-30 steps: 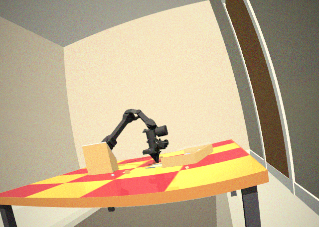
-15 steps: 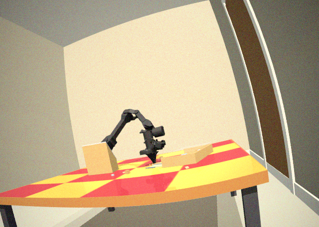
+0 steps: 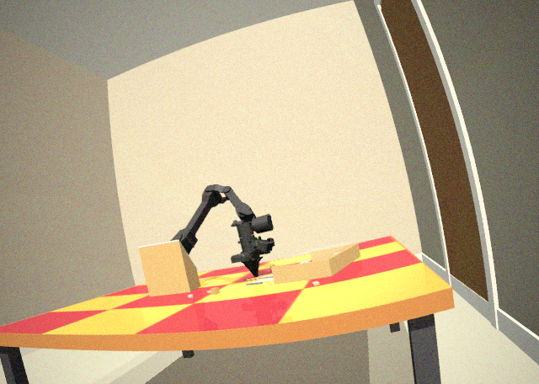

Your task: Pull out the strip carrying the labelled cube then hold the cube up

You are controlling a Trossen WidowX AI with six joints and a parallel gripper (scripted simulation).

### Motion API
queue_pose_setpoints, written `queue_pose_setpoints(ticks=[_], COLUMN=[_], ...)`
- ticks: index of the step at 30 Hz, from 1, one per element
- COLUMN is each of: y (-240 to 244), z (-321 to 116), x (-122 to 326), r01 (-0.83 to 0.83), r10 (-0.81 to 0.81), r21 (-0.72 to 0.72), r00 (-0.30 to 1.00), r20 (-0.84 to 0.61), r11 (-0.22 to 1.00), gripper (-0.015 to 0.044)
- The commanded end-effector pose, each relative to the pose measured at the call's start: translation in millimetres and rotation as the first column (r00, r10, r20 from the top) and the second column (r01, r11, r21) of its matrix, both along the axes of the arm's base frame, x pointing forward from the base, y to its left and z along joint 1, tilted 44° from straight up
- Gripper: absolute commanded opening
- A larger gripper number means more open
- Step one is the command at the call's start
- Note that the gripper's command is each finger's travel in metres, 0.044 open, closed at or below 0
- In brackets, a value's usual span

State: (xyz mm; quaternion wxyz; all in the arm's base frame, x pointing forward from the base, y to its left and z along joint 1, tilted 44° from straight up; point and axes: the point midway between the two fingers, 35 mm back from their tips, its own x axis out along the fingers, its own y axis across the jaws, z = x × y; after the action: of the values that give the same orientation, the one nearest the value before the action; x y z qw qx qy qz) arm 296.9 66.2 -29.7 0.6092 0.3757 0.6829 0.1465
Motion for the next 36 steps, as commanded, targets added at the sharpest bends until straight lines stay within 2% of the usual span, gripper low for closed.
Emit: queue_pose_setpoints(ticks=[1,36], y=[7.1,19.0], z=[-2.0,9.4], x=[-13.6,-62.3], r01=[-0.01,-0.01], r10=[0.01,0.01], r21=[0.01,0.011], r00=[1.0,0.999], r20=[-0.028,-0.031], r11=[1.0,1.0], gripper=[0.0,0.0])
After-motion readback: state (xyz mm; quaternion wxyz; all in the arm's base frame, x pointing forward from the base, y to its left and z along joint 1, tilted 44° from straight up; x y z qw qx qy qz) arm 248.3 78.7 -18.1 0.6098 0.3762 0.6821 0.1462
